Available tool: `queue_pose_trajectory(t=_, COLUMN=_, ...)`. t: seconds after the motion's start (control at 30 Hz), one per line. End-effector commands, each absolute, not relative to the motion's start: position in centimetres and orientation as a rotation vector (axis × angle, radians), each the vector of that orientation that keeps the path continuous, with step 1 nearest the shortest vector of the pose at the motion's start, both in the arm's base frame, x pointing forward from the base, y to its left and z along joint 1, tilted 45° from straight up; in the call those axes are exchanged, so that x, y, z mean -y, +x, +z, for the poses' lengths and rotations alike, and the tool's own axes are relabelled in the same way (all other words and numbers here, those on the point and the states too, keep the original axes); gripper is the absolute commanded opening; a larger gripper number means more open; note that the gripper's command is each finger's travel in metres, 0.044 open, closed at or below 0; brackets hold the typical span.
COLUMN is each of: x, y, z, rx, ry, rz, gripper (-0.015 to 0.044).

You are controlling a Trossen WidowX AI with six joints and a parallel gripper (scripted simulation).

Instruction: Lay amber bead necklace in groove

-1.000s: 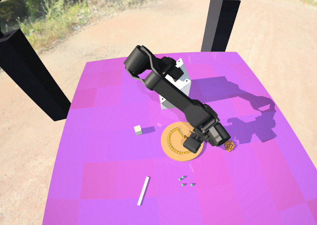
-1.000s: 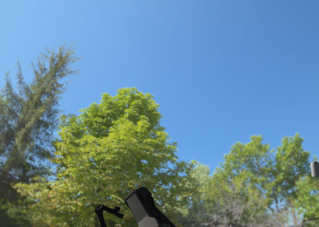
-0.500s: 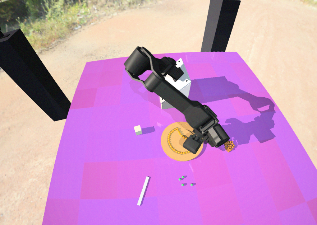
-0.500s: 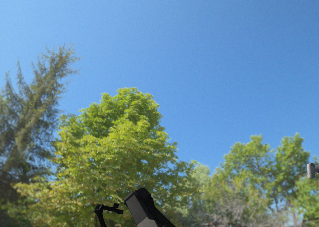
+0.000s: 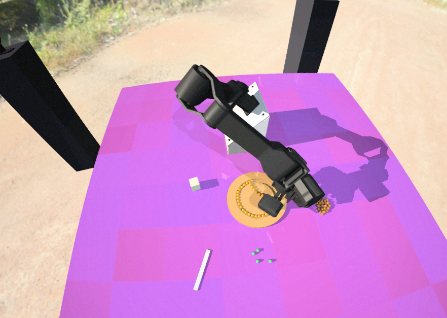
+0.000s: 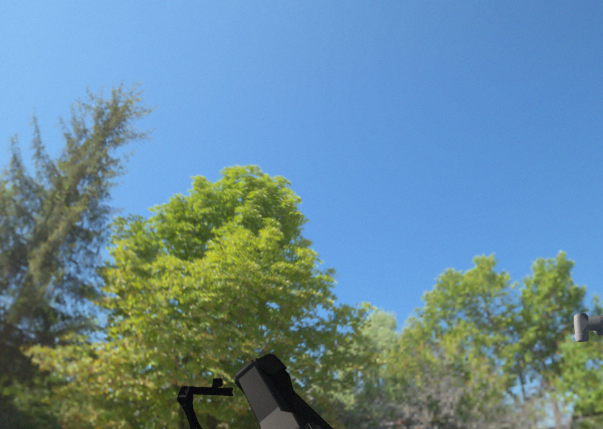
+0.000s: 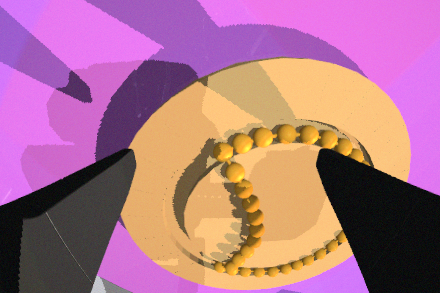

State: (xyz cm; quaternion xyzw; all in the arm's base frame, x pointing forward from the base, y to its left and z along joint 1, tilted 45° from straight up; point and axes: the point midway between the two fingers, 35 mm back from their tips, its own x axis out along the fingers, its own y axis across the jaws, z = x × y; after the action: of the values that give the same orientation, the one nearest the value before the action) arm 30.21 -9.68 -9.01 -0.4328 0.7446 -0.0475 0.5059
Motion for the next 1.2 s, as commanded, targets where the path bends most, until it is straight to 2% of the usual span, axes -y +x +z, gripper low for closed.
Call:
queue_pose_trajectory(t=0.0, x=9.6, y=30.2, z=-9.0, rx=-1.798, ry=-1.038, rz=-0.113, gripper=0.0440)
queue_pose_trajectory(t=0.4, x=9.6, y=30.2, z=-9.0, rx=-1.798, ry=-1.038, rz=-0.113, gripper=0.0440)
queue_pose_trajectory(t=0.63, x=8.1, y=30.0, z=-6.0, rx=-1.870, ry=-1.381, rz=0.353, gripper=0.0256)
queue_pose_trajectory(t=0.8, x=8.1, y=30.0, z=-5.9, rx=-1.871, ry=-1.392, rz=0.369, gripper=0.0125)
queue_pose_trajectory(t=1.17, x=8.8, y=30.2, z=-6.6, rx=-1.858, ry=-1.394, rz=0.360, gripper=0.0120)
